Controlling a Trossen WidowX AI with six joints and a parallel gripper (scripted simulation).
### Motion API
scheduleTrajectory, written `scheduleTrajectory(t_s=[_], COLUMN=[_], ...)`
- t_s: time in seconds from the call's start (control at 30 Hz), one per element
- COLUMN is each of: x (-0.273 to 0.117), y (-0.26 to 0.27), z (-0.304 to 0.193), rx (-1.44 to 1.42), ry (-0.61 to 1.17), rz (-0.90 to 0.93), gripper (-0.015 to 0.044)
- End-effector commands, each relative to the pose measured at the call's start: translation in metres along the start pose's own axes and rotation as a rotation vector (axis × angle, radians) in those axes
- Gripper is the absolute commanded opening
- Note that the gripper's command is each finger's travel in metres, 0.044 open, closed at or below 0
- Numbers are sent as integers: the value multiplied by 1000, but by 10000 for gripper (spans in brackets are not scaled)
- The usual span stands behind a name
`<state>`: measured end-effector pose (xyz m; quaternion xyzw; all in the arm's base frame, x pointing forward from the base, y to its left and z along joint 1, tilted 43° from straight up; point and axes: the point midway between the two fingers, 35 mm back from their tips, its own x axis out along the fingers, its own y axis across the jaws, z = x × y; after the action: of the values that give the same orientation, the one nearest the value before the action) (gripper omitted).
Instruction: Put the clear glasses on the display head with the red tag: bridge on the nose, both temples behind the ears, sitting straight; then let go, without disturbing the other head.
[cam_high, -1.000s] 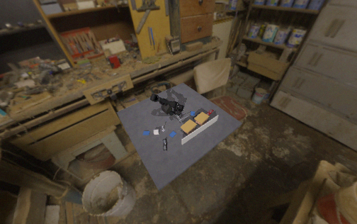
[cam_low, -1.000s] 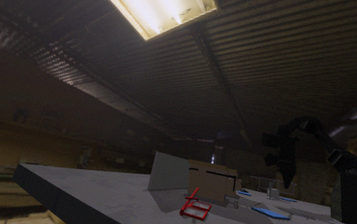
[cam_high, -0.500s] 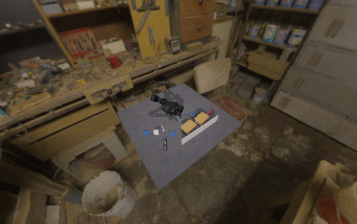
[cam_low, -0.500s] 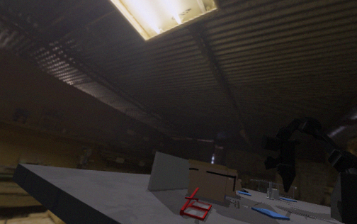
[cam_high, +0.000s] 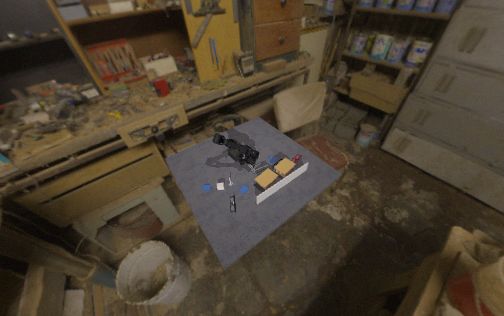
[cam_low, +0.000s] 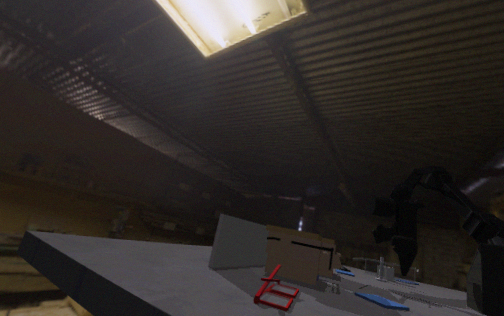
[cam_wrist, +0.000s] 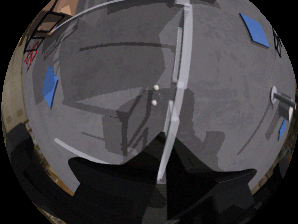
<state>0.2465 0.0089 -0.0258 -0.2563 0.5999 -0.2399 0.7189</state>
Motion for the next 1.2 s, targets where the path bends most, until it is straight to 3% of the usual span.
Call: scheduleTrajectory(t_s=[0.0, 0.97, 1.1, 1.17], x=[4, 27, 24, 24], y=[-1, -4, -4, -4], z=[-2, -5, -3, -3], rx=[-9, -8, 1, 1], ry=[1, 1, 0, 0], rz=[-6, -13, -8, -8], gripper=[0, 0, 105, 107])
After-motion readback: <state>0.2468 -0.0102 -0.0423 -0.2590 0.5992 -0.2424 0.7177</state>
